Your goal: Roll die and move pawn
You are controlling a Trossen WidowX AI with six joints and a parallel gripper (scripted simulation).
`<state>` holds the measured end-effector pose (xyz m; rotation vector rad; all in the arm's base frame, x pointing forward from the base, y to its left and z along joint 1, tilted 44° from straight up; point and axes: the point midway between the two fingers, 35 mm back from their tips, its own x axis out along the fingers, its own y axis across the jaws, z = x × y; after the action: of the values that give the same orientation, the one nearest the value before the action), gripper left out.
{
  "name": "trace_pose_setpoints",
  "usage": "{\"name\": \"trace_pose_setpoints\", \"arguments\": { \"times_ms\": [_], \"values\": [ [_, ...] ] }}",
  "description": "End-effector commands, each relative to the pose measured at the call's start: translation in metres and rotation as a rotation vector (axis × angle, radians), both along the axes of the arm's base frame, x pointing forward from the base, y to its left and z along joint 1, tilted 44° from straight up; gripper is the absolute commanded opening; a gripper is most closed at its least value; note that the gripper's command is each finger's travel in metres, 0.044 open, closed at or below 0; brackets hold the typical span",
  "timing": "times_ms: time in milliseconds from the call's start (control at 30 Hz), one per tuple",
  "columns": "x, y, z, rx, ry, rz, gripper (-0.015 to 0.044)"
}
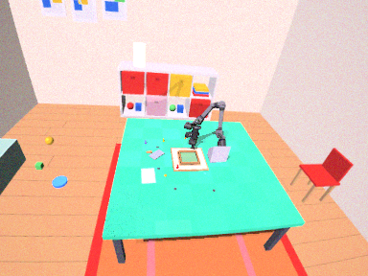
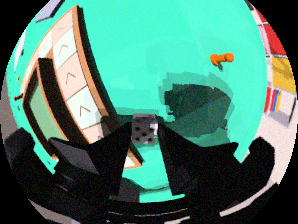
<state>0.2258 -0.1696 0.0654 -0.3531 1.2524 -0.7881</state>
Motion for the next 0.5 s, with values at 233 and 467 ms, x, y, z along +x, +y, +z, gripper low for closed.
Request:
{"name": "trace_pose_setpoints", "arguments": {
  "times_ms": [233, 467],
  "values": [
    [0.000, 0.003, 0.000, 0.007, 0.005, 0.006, 0.0000],
    [0.006, 0.030, 0.021, 0.024, 0.005, 0.004, 0.0000]
  ]
}}
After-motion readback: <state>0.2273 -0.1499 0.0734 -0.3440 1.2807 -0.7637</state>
